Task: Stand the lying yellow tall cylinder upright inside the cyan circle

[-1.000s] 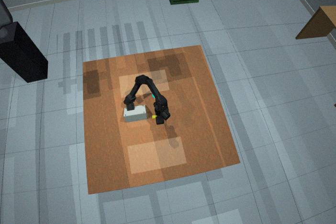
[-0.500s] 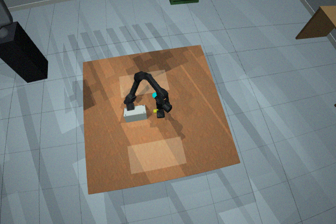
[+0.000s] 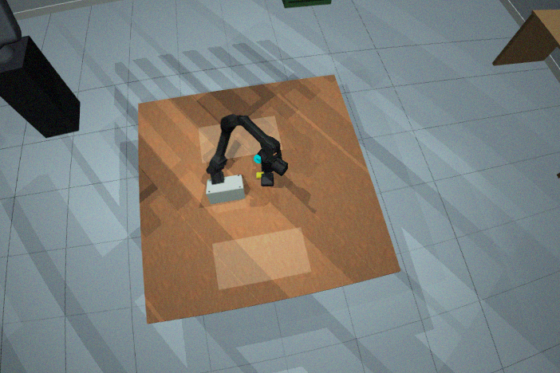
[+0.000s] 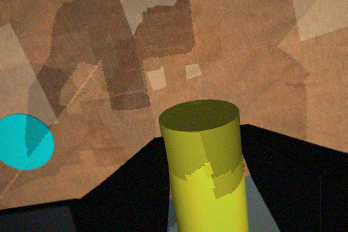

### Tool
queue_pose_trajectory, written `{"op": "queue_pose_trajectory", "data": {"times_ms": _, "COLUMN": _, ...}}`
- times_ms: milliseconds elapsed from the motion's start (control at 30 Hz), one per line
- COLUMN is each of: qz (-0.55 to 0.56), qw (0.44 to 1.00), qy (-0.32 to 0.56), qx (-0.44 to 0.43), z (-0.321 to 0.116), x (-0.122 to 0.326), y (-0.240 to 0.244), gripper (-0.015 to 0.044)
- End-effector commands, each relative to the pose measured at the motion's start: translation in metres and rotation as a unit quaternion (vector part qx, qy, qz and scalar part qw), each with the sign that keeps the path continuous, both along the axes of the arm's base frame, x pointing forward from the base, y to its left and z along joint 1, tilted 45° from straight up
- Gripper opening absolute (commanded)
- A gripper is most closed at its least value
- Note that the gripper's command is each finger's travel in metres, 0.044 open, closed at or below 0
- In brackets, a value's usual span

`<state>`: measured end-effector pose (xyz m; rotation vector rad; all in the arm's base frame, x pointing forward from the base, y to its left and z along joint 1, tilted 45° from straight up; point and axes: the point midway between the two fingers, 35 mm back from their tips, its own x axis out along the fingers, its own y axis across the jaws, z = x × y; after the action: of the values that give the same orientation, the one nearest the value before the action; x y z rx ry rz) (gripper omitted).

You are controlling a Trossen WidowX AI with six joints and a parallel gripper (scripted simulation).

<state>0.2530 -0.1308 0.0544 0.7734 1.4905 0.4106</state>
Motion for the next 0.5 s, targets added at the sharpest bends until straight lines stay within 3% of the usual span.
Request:
{"op": "queue_pose_trajectory", "data": {"times_ms": 0, "qz": -0.008, "qw": 1.000, "qy": 0.003, "qx": 0.002, "z": 0.012, "x": 0.002, "y": 0.009, "gripper": 0.0105}}
{"op": "queue_pose_trajectory", "data": {"times_ms": 467, "qz": -0.029, "qw": 0.999, "qy": 0.021, "qx": 0.006, "z": 0.045, "x": 0.007, "y": 0.040, "gripper": 0.0105}}
